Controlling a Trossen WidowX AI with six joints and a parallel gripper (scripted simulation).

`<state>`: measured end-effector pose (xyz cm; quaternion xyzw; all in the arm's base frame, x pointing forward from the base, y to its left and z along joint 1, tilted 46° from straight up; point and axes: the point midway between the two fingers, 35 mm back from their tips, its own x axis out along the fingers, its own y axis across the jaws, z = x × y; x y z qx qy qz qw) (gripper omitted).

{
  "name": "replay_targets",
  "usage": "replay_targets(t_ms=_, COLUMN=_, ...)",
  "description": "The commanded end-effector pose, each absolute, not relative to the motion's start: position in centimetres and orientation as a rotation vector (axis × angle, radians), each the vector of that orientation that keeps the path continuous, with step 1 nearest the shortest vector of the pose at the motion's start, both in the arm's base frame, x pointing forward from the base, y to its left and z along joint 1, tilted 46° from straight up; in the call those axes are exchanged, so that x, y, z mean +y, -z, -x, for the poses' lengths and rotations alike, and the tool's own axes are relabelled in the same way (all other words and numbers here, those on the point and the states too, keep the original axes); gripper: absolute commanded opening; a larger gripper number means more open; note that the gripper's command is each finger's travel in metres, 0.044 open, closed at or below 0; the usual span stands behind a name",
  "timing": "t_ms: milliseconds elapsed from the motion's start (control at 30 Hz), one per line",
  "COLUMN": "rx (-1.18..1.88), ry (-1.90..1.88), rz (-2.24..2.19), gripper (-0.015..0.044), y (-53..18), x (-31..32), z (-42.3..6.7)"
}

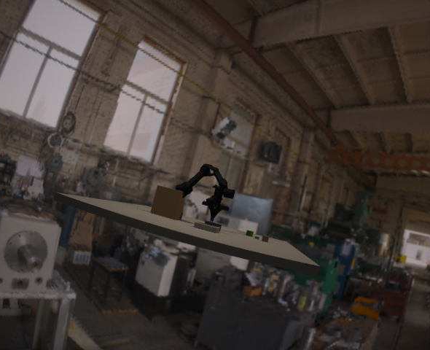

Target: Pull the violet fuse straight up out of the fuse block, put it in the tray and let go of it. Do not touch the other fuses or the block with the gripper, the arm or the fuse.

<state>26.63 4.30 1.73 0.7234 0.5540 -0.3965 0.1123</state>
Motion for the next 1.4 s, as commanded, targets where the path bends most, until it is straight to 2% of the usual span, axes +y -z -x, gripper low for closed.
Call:
replay_targets(t_ms=0, rx=1.623, ry=1.162, rz=-2.120, gripper=0.0000, y=-1.9, x=4.1, z=-26.6)
replay_targets(t_ms=900, rx=1.623, ry=1.163, rz=-2.120, gripper=0.0000, y=-3.8, x=2.1, z=-26.4)
replay_targets(t_ms=1367, rx=1.601, ry=1.176, rz=-2.114, gripper=0.0000, y=-0.1, x=-2.8, z=-28.6)
